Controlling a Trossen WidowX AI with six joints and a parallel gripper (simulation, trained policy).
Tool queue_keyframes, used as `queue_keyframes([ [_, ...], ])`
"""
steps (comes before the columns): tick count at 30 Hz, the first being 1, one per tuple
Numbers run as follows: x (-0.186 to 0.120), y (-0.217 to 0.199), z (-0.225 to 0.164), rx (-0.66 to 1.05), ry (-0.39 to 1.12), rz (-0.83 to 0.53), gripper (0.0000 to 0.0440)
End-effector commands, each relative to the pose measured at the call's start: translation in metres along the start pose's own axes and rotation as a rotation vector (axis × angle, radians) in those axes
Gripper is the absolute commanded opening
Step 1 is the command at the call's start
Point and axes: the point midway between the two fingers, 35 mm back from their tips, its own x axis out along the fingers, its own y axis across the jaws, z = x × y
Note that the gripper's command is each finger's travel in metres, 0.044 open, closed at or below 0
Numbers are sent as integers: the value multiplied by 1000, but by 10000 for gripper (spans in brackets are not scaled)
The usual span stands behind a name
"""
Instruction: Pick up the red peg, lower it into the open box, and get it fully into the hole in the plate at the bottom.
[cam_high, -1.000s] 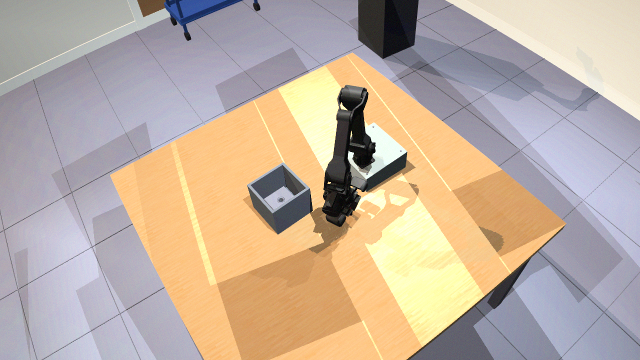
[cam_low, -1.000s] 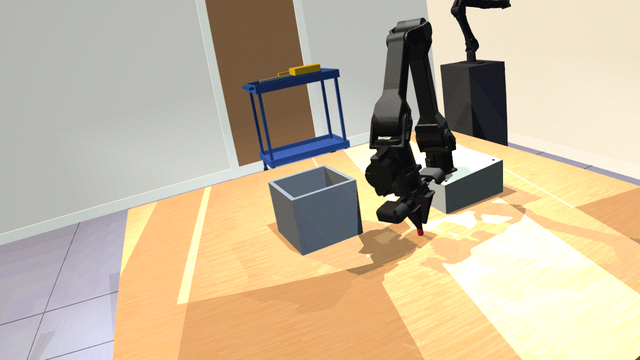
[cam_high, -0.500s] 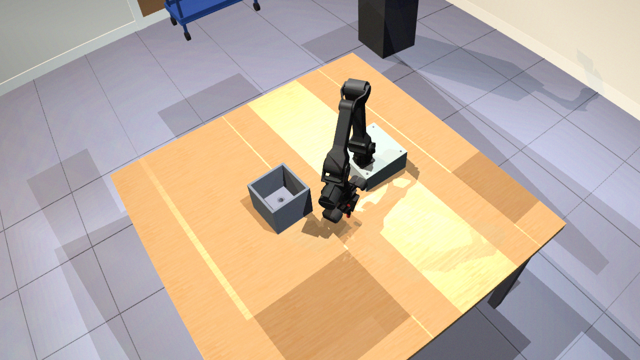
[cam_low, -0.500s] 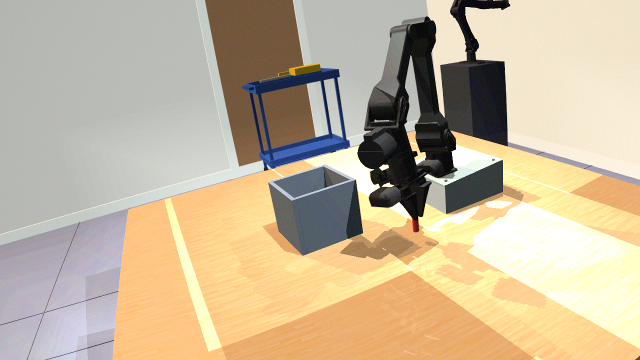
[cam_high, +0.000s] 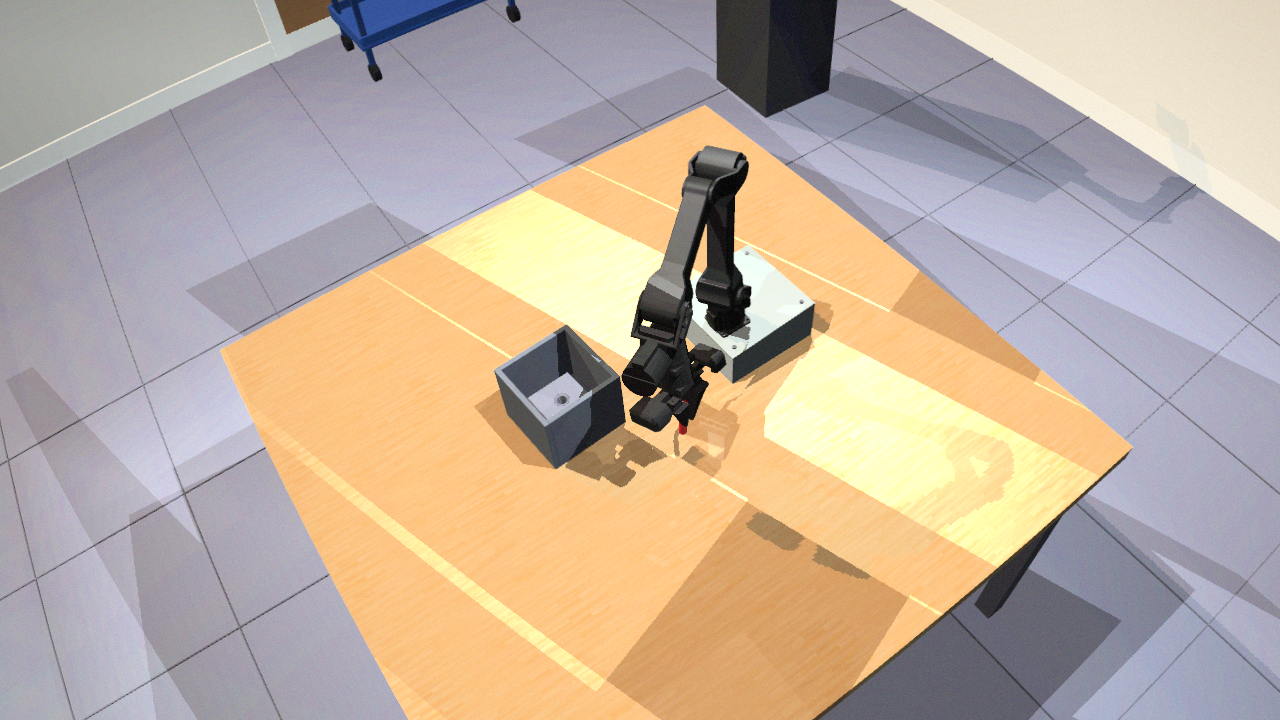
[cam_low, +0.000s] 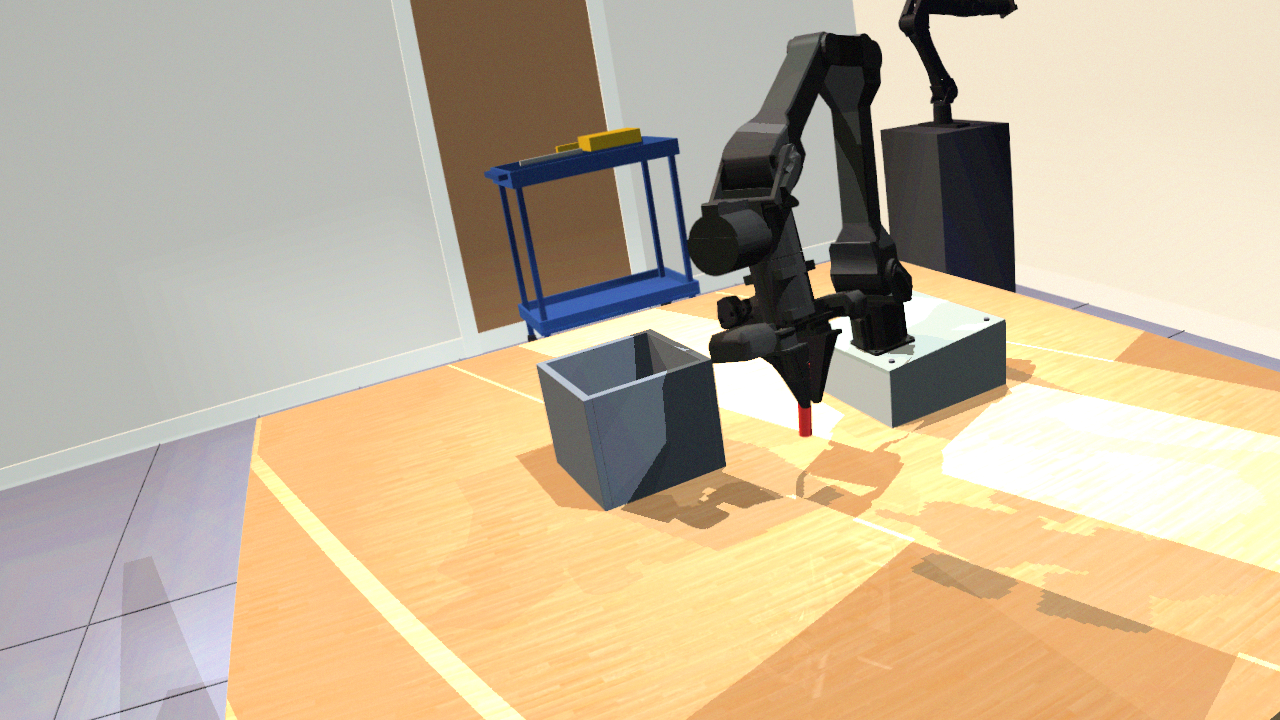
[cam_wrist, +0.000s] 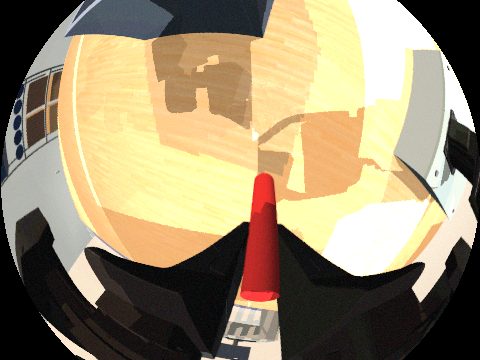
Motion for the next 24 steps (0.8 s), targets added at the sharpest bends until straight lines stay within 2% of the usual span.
queue_keyframes([
  [1,-12,7,1,-11,-1,30,0],
  [15,-77,35,30,-34,-79,152,0],
  [24,-101,43,64,-3,-157,169,0],
])
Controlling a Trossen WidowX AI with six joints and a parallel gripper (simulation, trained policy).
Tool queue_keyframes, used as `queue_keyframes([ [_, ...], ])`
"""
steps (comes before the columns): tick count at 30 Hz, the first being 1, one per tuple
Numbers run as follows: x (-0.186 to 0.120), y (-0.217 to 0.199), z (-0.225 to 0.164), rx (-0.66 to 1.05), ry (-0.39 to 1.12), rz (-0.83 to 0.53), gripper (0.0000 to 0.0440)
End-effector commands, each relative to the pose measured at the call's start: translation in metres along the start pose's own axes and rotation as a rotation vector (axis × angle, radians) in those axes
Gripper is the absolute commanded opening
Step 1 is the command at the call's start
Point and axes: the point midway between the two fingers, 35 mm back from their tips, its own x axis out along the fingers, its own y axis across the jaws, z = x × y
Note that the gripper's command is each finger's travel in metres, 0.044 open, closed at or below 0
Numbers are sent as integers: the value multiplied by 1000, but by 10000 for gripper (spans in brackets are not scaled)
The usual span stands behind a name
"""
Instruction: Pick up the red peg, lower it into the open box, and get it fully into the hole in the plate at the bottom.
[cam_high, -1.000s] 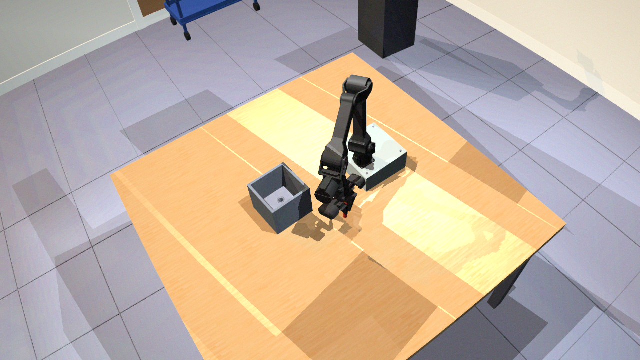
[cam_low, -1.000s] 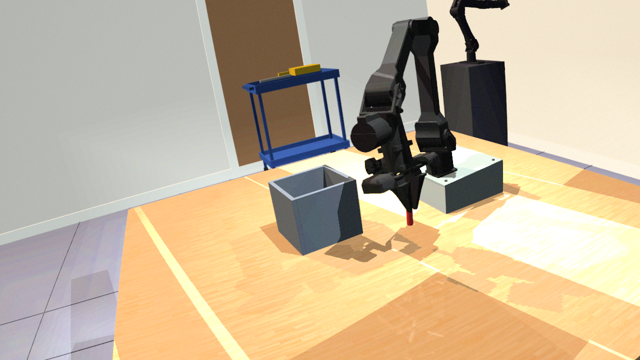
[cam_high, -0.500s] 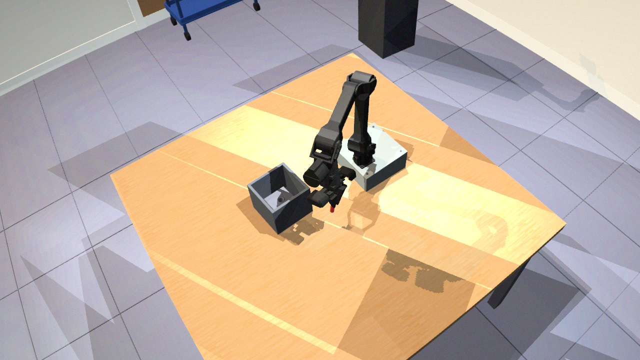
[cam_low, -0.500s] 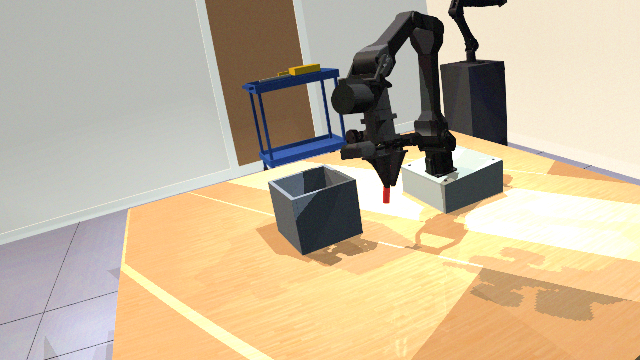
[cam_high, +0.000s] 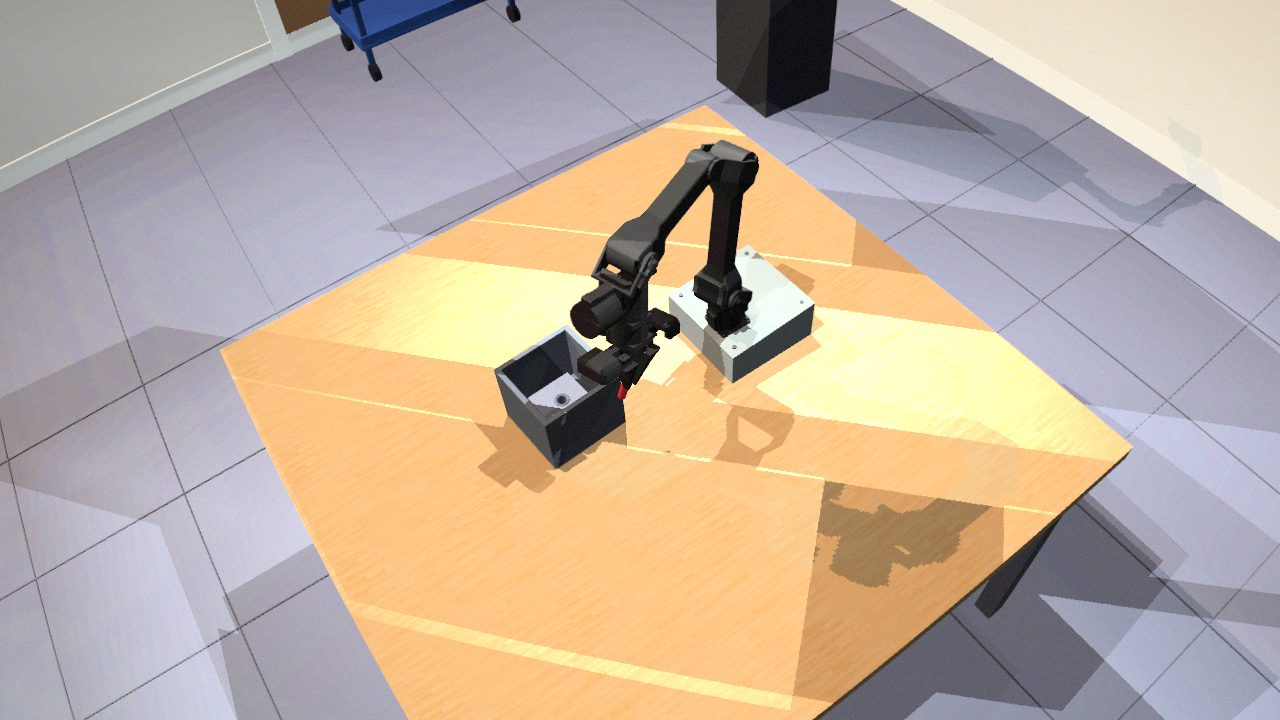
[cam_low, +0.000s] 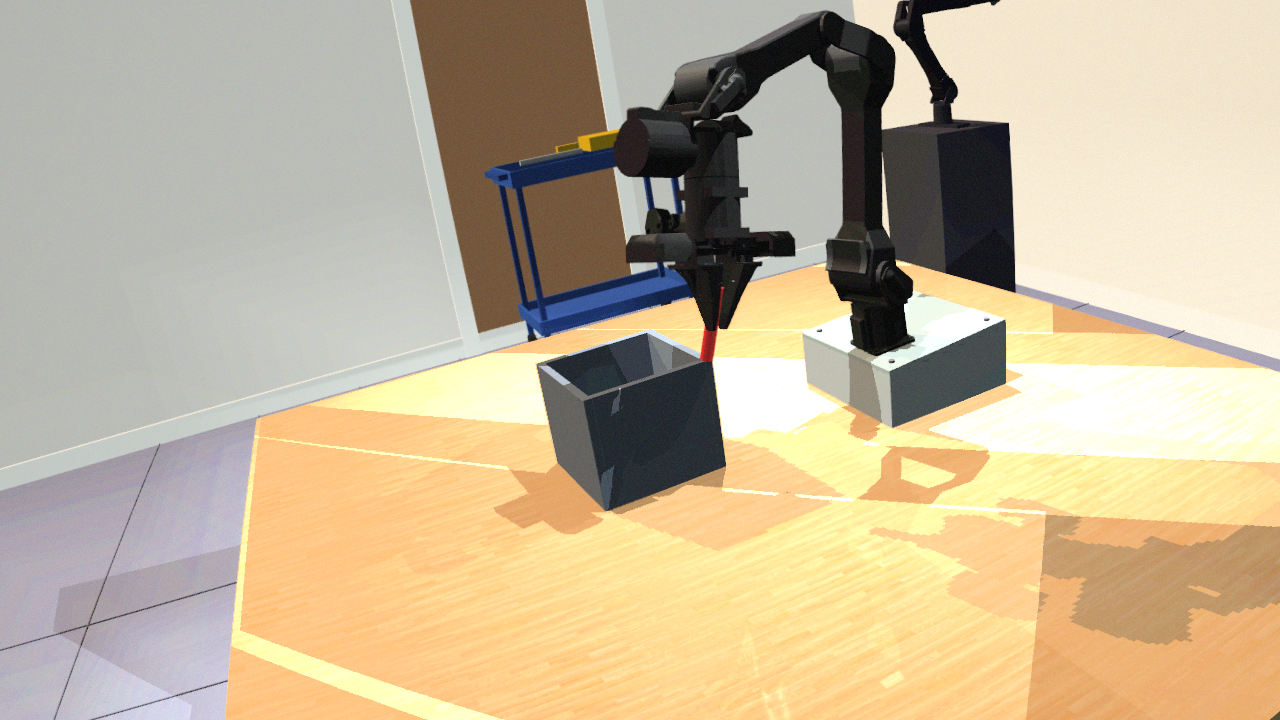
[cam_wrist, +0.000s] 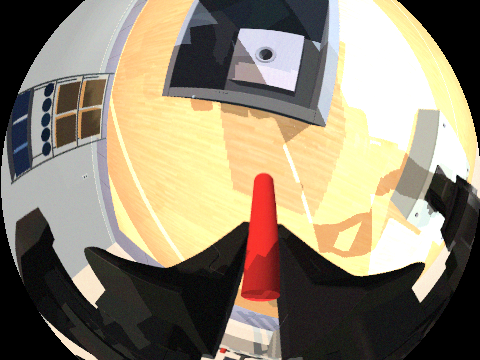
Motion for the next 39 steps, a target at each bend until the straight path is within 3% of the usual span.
queue_keyframes([
  [1,-3,2,12,7,-26,-8,0],
  [22,-2,9,81,72,-96,-90,0],
  [39,25,10,122,81,-83,-155,0],
])
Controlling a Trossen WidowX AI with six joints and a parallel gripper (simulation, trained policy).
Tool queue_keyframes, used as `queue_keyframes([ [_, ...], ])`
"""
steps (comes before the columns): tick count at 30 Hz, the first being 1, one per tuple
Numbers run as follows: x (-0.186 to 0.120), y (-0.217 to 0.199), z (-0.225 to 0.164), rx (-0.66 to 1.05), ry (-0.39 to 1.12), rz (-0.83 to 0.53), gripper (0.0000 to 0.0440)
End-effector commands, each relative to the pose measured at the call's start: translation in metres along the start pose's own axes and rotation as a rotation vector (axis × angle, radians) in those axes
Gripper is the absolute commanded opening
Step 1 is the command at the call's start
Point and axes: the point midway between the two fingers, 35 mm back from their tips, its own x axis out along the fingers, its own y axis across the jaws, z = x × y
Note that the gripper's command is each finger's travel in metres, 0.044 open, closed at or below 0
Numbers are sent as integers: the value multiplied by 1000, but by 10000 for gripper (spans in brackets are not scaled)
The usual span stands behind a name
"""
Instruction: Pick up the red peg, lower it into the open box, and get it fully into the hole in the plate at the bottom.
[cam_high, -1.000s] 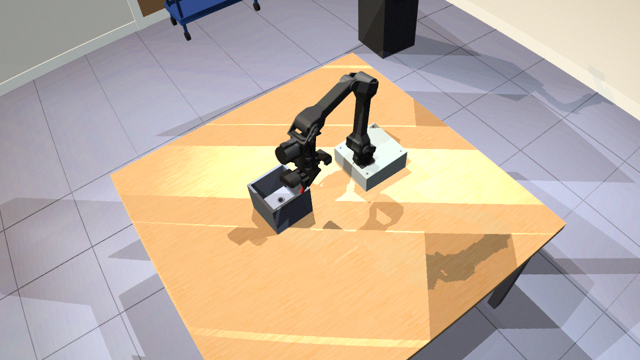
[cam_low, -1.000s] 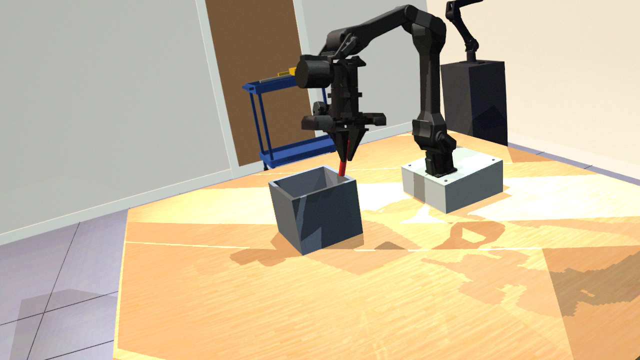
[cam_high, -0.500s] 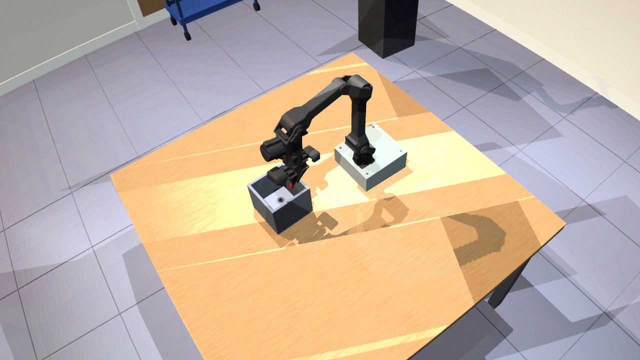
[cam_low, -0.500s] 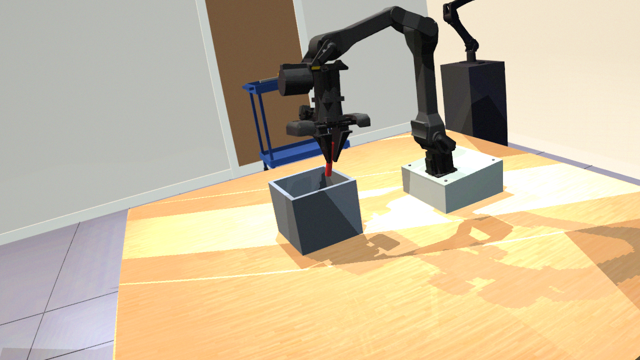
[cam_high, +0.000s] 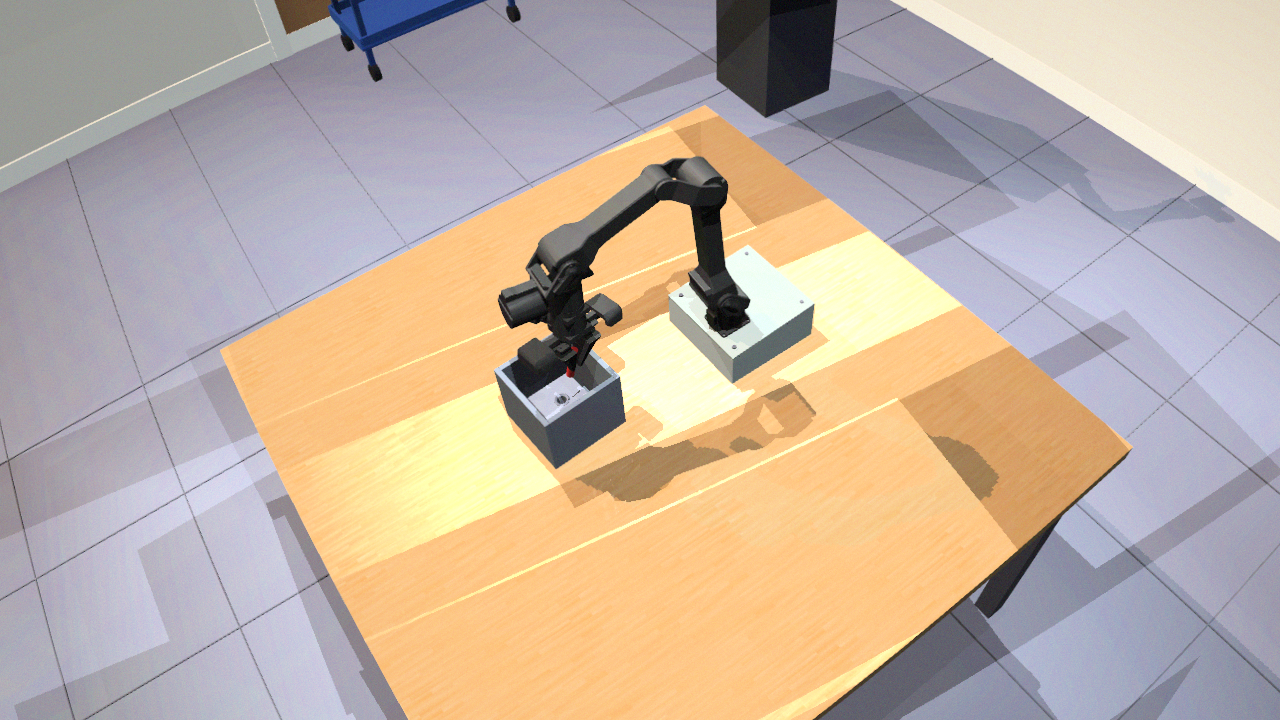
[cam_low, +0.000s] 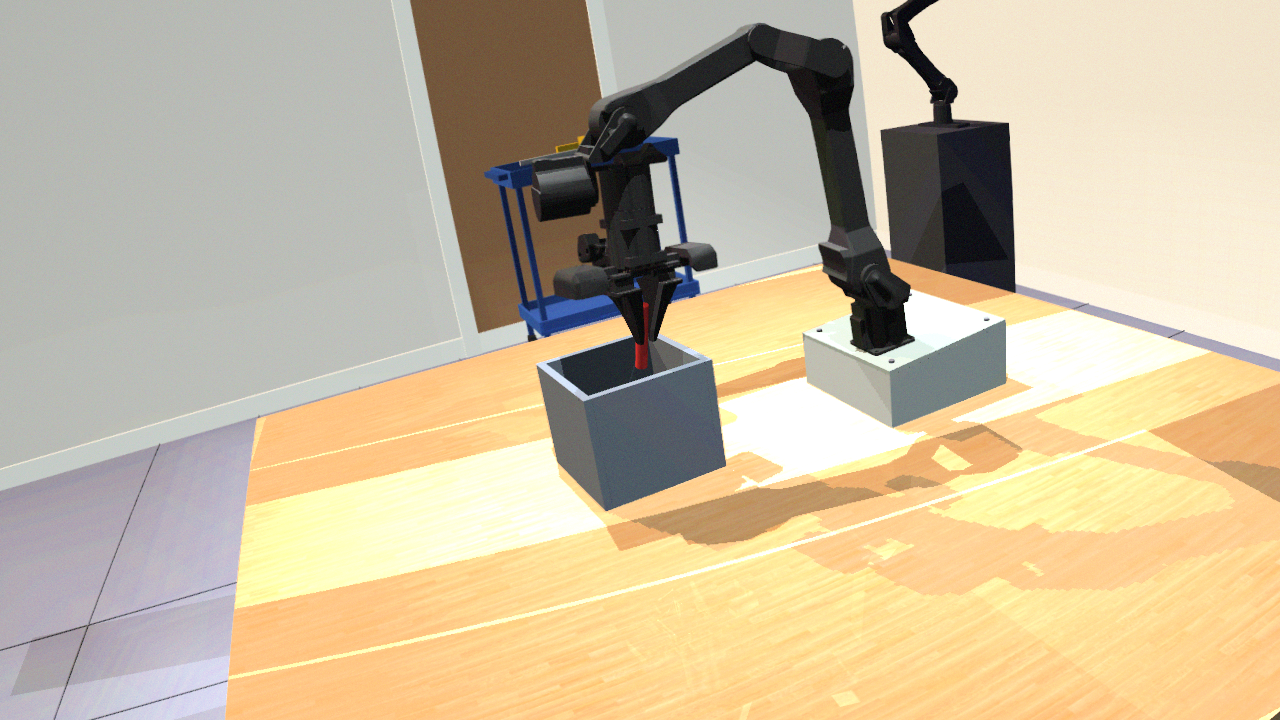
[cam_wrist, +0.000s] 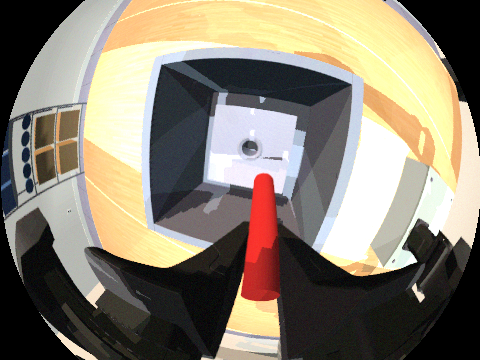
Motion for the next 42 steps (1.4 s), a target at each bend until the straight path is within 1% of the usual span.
queue_keyframes([
  [1,8,1,5,-4,7,-11,0],
  [14,44,10,16,-16,41,-26,0],
  [28,80,16,20,-72,55,-49,2],
  [30,83,16,21,-80,55,-57,30],
  [33,85,15,19,-91,66,-75,84],
  [34,86,15,19,-94,71,-79,94],
  [36,87,14,18,-97,81,-86,99],
  [42,84,12,9,-87,133,-101,91],
])
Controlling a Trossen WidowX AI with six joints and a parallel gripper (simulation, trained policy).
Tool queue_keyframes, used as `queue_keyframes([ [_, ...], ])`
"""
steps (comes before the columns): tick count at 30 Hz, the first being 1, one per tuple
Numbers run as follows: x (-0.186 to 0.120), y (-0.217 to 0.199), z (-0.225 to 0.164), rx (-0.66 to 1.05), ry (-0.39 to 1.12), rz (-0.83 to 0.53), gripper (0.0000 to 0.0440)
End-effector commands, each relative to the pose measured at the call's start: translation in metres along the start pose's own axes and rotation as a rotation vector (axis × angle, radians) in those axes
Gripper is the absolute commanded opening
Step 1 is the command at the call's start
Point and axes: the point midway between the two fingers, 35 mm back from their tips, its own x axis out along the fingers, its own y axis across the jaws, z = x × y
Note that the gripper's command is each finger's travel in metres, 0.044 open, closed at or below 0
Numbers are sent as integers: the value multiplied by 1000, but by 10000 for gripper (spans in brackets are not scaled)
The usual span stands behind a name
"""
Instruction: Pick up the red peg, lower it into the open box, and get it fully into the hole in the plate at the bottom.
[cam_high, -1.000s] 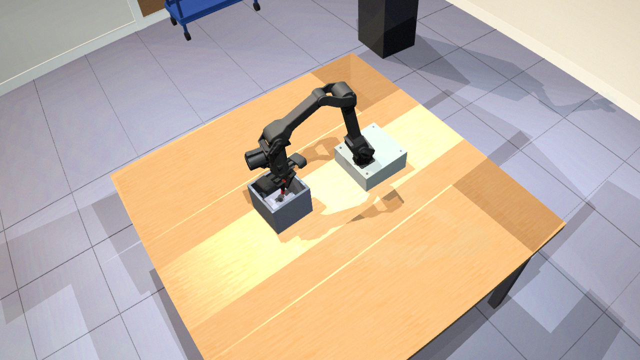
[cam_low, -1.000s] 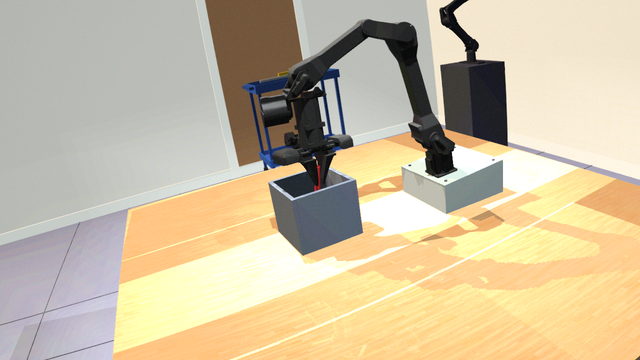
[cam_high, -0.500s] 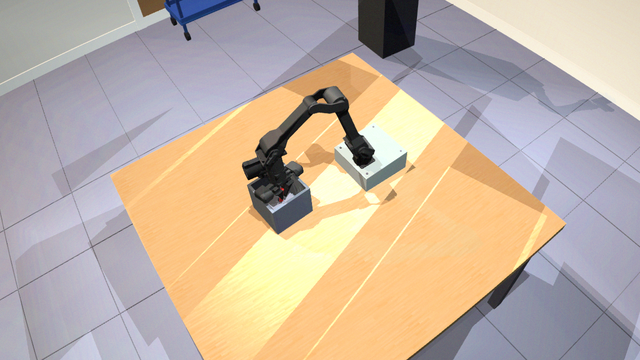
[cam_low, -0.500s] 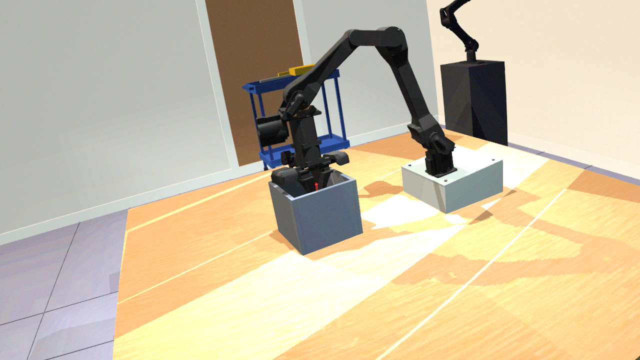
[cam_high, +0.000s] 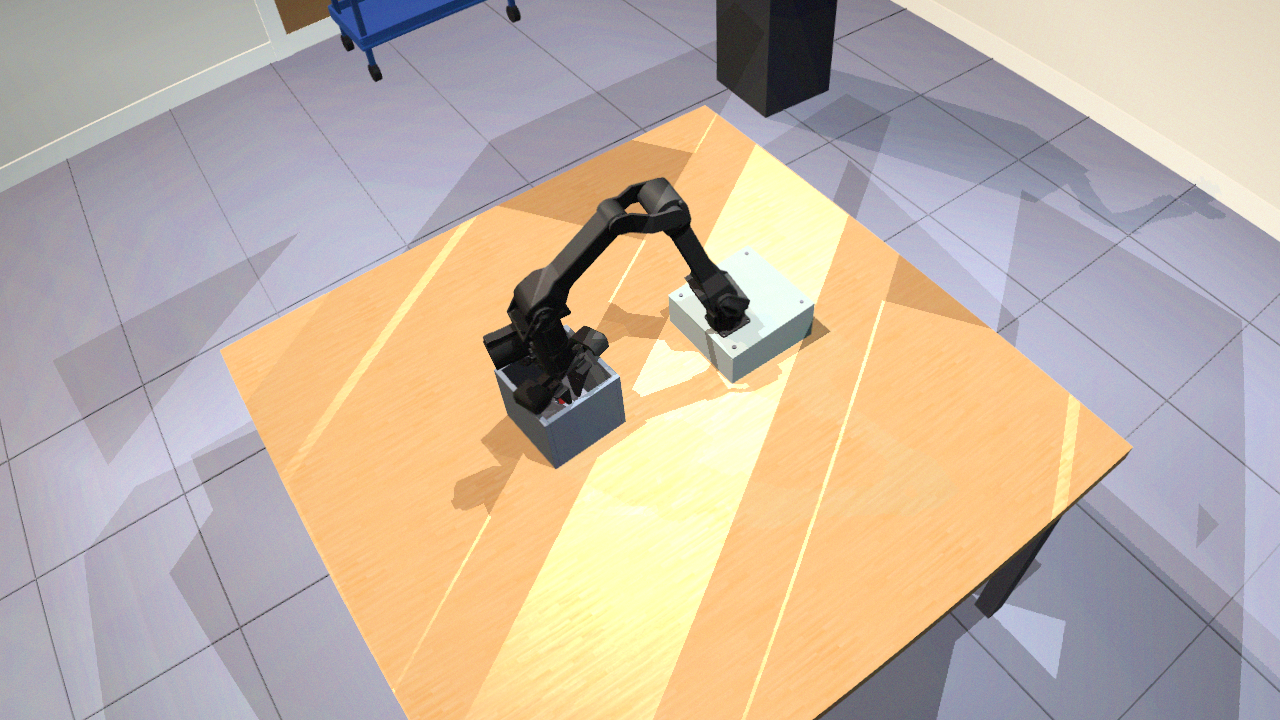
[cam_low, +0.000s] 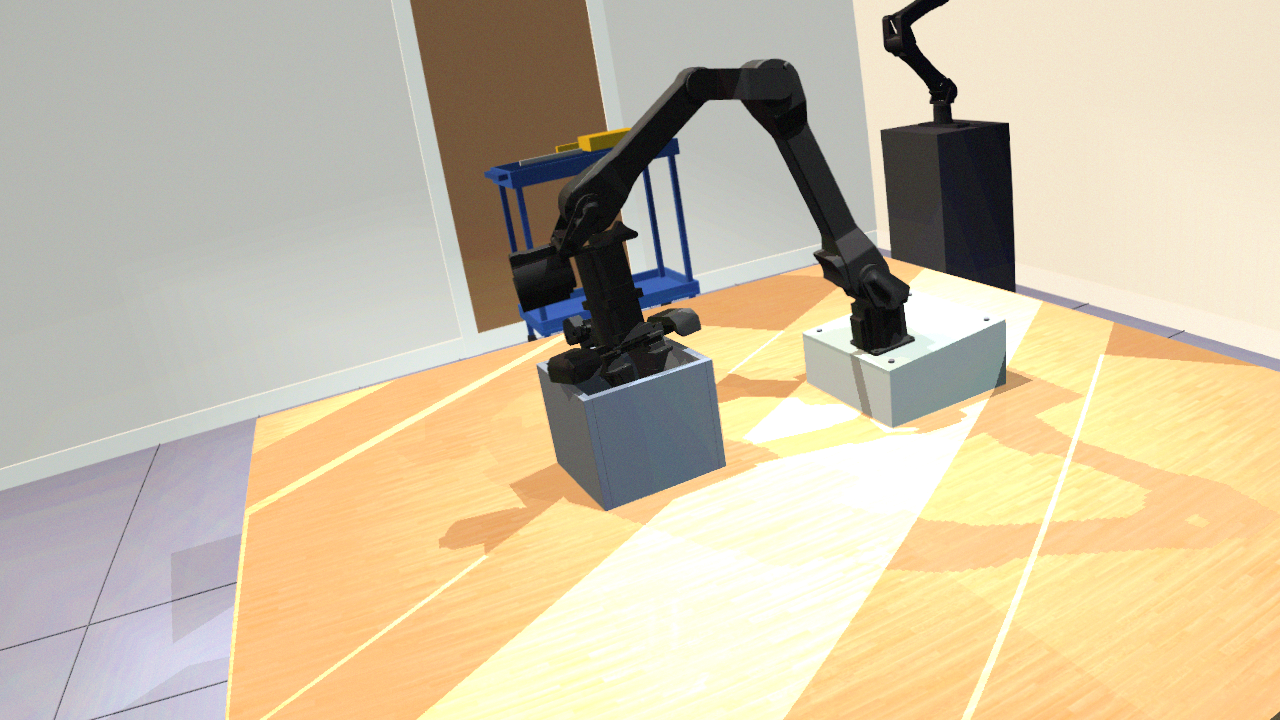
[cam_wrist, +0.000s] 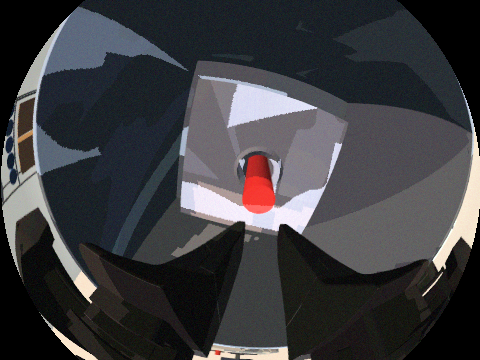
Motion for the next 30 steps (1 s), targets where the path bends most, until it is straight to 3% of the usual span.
queue_keyframes([
  [1,-1,-1,-5,4,28,-7,90],
  [10,-3,-5,-17,23,94,-28,67],
  [20,-1,-7,-26,30,119,-52,102],
  [30,-26,3,-19,43,144,2,56],
])
